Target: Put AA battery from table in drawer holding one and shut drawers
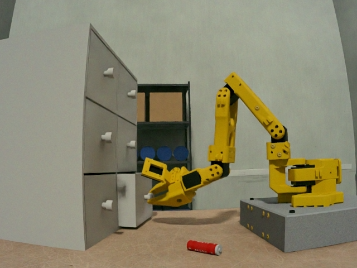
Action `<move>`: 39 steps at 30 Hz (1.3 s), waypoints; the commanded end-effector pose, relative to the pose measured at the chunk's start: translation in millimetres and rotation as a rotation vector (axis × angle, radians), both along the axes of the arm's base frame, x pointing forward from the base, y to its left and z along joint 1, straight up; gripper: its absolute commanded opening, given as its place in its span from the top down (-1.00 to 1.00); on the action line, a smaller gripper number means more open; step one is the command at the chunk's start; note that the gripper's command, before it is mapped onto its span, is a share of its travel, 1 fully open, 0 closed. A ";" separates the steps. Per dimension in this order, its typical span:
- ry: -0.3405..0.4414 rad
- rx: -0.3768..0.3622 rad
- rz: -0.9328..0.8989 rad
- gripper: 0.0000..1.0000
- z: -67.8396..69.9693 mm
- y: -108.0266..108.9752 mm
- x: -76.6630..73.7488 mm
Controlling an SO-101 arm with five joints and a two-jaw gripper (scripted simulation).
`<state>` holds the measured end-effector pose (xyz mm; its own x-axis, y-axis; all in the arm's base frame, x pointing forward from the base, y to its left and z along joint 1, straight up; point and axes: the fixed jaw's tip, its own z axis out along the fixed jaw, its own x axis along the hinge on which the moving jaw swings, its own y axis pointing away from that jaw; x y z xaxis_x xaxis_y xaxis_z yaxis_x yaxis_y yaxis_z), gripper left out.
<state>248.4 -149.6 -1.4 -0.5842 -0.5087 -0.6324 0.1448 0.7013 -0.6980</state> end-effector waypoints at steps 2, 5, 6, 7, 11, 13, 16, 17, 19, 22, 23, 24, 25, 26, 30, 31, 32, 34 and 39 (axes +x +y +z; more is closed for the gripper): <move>0.007 0.002 -0.005 1.00 -0.5 0.4 -3.4; 0.007 0.002 -0.005 1.00 -0.5 0.5 -4.0; 0.007 0.002 -0.006 1.00 -0.5 0.6 -4.6; 0.007 0.002 -0.007 1.00 -0.5 0.7 -5.1; 0.007 0.002 -0.010 1.00 -0.5 1.0 -7.4; 0.007 0.002 -0.012 1.00 -0.5 1.2 -8.5; 0.007 0.002 -0.014 1.00 -0.5 1.5 -10.2; 0.007 0.002 -0.015 1.00 -0.5 1.6 -10.7; 0.007 0.002 -0.017 1.00 -0.5 1.8 -11.8; 0.007 0.002 -0.017 1.00 -0.5 1.9 -12.4; 0.007 0.002 -0.018 1.00 -0.5 2.0 -12.8; 0.007 0.002 -0.018 1.00 -0.5 2.0 -12.9; 0.007 0.002 -0.018 1.00 -0.5 2.0 -12.8; 0.007 0.002 -0.018 1.00 -0.5 2.0 -12.9; 0.007 0.002 -0.018 1.00 -0.5 2.0 -12.9; 0.007 0.002 -0.018 1.00 -0.5 2.0 -12.8; 0.007 0.002 -0.018 1.00 -0.5 2.0 -12.9; 0.007 0.002 -0.018 1.00 -0.5 2.0 -12.9; 0.007 0.002 -0.019 1.00 -0.5 2.1 -13.4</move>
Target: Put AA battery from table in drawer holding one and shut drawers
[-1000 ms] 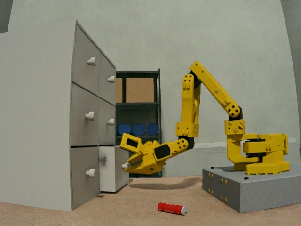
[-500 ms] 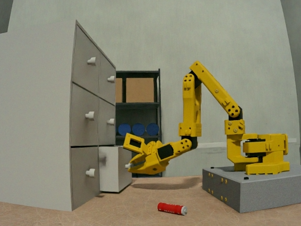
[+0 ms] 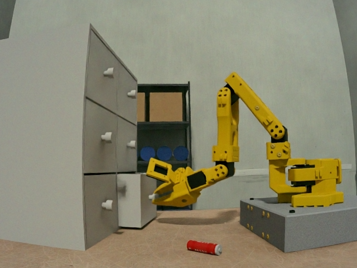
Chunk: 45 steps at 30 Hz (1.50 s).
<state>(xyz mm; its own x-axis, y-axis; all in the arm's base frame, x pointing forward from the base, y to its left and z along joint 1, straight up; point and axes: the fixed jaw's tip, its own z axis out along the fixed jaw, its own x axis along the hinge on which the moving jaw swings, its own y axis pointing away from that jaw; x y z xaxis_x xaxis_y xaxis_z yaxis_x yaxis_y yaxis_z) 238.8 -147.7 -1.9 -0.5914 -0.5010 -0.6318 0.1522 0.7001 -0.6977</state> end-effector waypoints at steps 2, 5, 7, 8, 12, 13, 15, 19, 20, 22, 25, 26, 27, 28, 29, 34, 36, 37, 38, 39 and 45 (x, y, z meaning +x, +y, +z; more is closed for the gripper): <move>0.006 0.001 -0.008 1.00 0.0 0.3 -5.0; 0.006 0.001 -0.011 1.00 0.0 0.6 -6.7; 0.006 0.001 -0.013 1.00 0.0 0.8 -7.8; 0.006 0.001 -0.014 1.00 0.0 0.9 -8.4; 0.006 0.001 -0.017 1.00 0.0 1.2 -10.6; 0.006 0.001 -0.018 1.00 0.0 1.3 -11.1; 0.006 0.001 -0.019 1.00 0.0 1.4 -11.7; 0.006 0.001 -0.020 1.00 0.0 1.6 -12.7; 0.006 0.001 -0.020 1.00 0.0 1.6 -12.7; 0.006 0.001 -0.020 1.00 0.0 1.6 -12.7; 0.006 0.001 -0.020 1.00 0.0 1.6 -12.7; 0.006 0.001 -0.020 1.00 0.0 1.6 -12.7; 0.006 0.001 -0.020 1.00 0.0 1.6 -12.7; 0.006 0.001 -0.020 1.00 0.0 1.6 -12.7; 0.006 0.001 -0.020 1.00 0.0 1.6 -12.7; 0.006 0.001 -0.021 1.00 0.0 1.7 -13.3; 0.006 0.002 -0.023 1.00 0.0 1.9 -14.4; 0.006 0.002 -0.024 1.00 0.0 2.0 -15.0; 0.006 0.002 -0.025 1.00 0.0 2.0 -15.5; 0.006 0.002 -0.026 1.00 0.0 2.1 -16.1; 0.006 0.002 -0.031 1.00 0.0 2.7 -19.4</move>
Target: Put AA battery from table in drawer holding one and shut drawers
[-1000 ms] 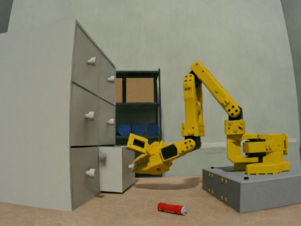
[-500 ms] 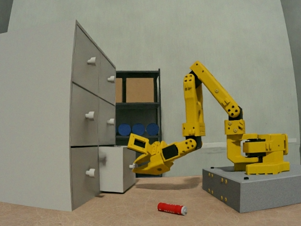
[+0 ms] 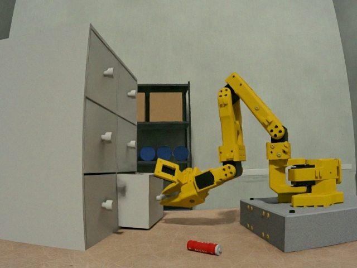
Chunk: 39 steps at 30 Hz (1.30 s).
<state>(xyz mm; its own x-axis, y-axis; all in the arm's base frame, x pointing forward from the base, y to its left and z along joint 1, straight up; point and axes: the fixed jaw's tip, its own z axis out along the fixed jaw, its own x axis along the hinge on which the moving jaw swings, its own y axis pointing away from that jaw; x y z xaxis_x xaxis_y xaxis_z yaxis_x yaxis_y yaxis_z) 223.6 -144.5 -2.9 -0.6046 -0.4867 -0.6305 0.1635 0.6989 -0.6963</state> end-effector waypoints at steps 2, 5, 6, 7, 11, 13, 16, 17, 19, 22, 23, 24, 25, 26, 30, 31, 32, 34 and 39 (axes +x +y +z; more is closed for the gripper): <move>0.001 -0.002 -0.012 1.00 1.1 -0.3 -5.4; 0.001 -0.002 -0.013 1.00 1.1 -0.2 -5.9; 0.001 -0.002 -0.014 1.00 1.1 -0.1 -6.5; 0.001 -0.002 -0.015 1.00 1.1 0.0 -6.9; 0.001 -0.002 -0.015 1.00 1.1 0.0 -6.9; 0.001 -0.002 -0.015 1.00 1.1 0.0 -6.9; 0.001 -0.002 -0.015 1.00 1.1 0.0 -6.9; 0.001 -0.002 -0.015 1.00 1.1 0.0 -6.9; 0.001 -0.002 -0.015 1.00 1.1 0.0 -6.9; 0.001 -0.002 -0.015 1.00 1.1 0.0 -6.9; 0.001 -0.002 -0.015 1.00 1.1 0.1 -7.2; 0.001 -0.002 -0.016 1.00 1.1 0.1 -7.6; 0.001 -0.002 -0.016 1.00 1.1 0.2 -7.9; 0.001 -0.002 -0.017 1.00 1.1 0.2 -8.3; 0.001 -0.002 -0.019 1.00 1.1 0.4 -9.6; 0.001 -0.002 -0.020 1.00 1.1 0.5 -9.9; 0.001 -0.002 -0.020 1.00 1.1 0.5 -10.3; 0.001 -0.002 -0.021 1.00 1.1 0.7 -10.9; 0.001 -0.002 -0.023 1.00 1.1 0.8 -11.9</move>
